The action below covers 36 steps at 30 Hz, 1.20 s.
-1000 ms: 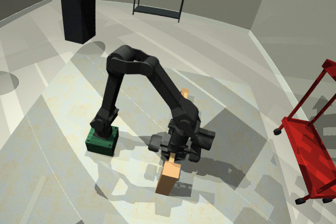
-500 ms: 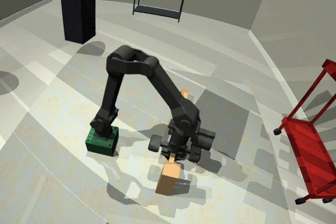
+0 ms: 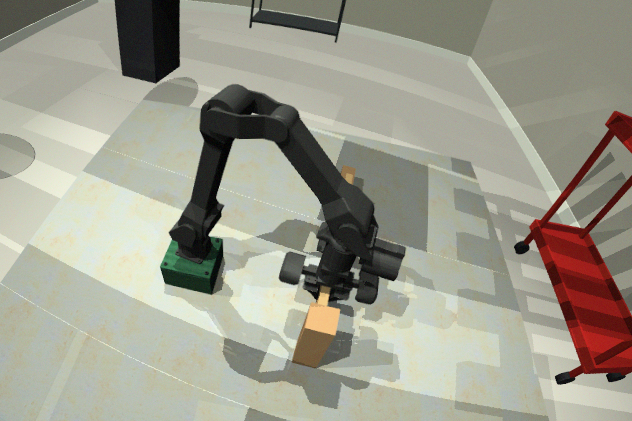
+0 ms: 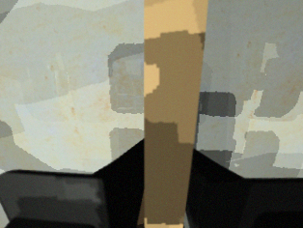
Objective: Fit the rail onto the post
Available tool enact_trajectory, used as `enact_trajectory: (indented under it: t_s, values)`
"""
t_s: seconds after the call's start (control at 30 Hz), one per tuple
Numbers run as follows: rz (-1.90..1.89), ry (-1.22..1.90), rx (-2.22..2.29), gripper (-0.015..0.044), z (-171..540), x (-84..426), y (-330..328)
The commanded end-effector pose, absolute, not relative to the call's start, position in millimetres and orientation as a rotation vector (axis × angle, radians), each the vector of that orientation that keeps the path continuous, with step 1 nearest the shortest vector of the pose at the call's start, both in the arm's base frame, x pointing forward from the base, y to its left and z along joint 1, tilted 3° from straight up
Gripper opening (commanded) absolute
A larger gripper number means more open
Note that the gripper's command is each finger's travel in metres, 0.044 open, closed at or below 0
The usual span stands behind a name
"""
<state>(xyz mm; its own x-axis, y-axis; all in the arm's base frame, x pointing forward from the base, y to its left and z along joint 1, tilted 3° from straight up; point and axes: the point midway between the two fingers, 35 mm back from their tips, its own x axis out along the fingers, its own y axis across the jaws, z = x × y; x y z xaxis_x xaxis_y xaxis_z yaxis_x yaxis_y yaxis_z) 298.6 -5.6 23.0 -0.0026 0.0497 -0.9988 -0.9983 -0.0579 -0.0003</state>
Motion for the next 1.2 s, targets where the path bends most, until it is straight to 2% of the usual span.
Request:
enact_trajectory:
  t_s: [0.0,1.17]
  values:
    - [1.273,1.142,-1.214,0.0000,23.0,299.3,-3.9]
    - [1.273,1.143,-1.214,0.0000,22.8,298.6,-8.2]
